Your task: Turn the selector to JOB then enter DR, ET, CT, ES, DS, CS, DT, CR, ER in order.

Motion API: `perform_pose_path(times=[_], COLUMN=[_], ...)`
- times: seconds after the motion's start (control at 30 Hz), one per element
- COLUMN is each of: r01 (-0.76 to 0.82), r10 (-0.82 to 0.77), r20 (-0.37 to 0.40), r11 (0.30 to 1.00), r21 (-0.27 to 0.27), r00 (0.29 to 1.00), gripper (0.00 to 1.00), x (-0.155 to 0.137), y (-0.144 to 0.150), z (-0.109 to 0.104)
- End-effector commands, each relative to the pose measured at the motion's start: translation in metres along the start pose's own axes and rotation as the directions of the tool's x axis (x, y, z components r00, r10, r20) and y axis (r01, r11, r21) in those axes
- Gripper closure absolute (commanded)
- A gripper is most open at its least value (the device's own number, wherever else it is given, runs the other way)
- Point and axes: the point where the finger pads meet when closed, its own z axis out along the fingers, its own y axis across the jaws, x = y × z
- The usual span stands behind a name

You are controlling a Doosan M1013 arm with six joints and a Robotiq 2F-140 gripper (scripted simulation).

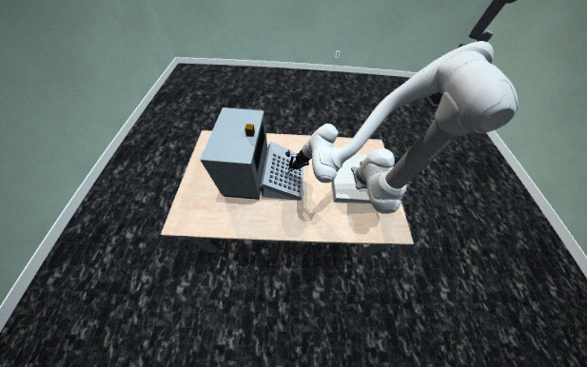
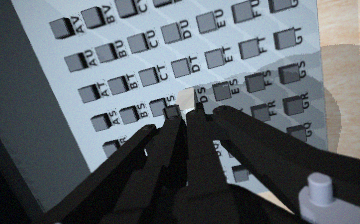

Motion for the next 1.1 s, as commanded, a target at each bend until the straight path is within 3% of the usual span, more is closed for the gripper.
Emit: perform_pose_path(times=[0.0, 1.07], r01=[0.000, 0.000], r10=[0.000, 0.000], r20=[0.000, 0.000], r11=[1.000, 1.000], r21=[0.000, 0.000], r00=[1.000, 1.000], gripper=[1.00, 1.00], x=[0.000, 0.000], y=[0.000, 0.000], z=[0.000, 0.011])
